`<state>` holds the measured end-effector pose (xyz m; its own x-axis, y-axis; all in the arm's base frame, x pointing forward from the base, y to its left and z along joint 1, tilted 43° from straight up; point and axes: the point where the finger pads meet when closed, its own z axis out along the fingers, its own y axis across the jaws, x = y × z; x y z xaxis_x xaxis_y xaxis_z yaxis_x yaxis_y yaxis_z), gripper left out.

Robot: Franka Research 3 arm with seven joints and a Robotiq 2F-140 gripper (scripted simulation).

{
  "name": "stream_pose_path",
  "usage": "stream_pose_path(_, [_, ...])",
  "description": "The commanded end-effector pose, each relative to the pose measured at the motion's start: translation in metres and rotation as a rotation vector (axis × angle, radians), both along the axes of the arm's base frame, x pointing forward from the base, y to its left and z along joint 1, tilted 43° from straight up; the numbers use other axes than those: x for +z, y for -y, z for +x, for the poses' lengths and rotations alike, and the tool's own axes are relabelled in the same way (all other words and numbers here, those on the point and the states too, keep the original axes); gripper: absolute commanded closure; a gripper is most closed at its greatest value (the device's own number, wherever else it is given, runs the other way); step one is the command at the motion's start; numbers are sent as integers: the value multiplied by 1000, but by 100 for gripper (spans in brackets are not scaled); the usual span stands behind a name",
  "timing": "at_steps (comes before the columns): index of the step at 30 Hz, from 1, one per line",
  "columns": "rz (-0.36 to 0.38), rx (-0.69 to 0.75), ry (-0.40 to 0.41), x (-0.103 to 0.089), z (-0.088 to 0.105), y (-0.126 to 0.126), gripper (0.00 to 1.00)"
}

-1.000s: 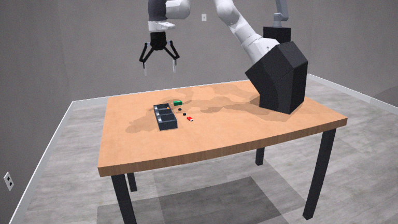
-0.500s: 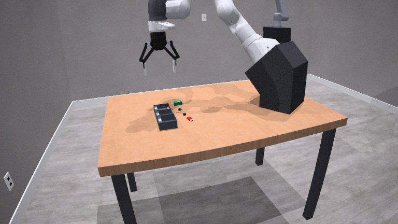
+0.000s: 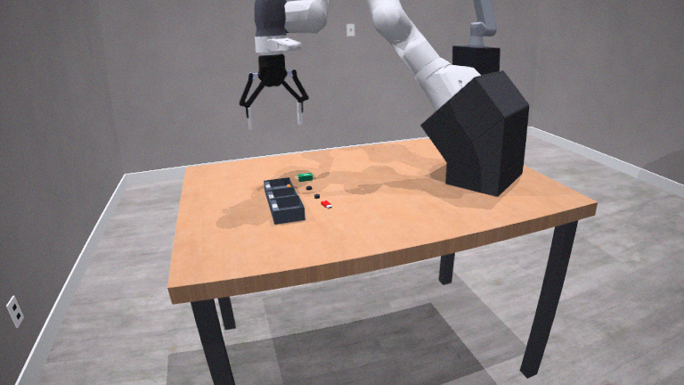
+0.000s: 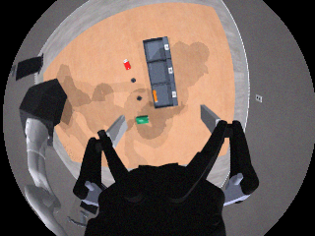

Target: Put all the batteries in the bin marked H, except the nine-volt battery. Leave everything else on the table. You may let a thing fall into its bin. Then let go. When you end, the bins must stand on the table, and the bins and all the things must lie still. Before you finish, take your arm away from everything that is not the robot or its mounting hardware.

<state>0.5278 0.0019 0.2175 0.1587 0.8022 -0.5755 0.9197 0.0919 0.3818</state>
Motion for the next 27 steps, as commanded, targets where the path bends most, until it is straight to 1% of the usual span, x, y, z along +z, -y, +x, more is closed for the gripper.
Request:
stream_pose_path(1, [1, -1, -5, -1, -1, 0, 0])
stream_pose_path(27, [1, -1, -5, -1, -1, 0, 0])
